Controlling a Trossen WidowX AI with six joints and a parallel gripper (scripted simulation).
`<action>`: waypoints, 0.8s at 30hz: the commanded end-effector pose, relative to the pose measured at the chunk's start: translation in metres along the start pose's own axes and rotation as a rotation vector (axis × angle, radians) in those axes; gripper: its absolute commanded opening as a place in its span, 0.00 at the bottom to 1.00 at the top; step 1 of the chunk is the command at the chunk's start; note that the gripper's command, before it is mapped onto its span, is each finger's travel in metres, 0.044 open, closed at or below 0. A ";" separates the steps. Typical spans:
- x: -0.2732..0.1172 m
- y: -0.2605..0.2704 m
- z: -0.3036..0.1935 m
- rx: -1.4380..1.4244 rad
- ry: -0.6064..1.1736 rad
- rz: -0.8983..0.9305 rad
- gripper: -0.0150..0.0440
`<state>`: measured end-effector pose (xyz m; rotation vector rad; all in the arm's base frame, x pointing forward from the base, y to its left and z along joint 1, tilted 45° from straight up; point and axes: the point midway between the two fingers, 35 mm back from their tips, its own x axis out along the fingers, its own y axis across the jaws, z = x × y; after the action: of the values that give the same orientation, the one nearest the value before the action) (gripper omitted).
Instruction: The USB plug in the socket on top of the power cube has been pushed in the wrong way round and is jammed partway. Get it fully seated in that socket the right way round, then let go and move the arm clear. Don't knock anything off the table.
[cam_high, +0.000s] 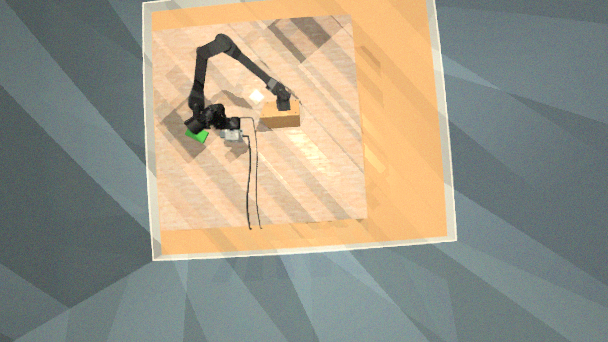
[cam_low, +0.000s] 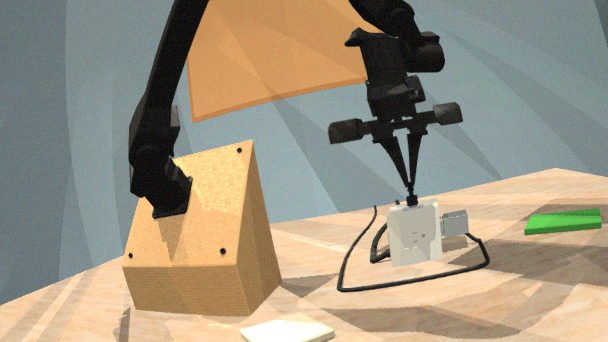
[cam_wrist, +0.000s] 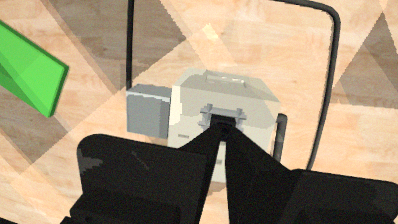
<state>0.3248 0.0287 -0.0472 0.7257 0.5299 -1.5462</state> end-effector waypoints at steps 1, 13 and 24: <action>0.000 0.000 0.000 0.001 0.000 0.000 0.25; 0.000 0.000 0.000 0.000 0.000 0.000 0.25; -0.007 0.000 0.000 0.000 0.000 0.000 0.25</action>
<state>0.3243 0.0314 -0.0438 0.7183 0.5319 -1.5456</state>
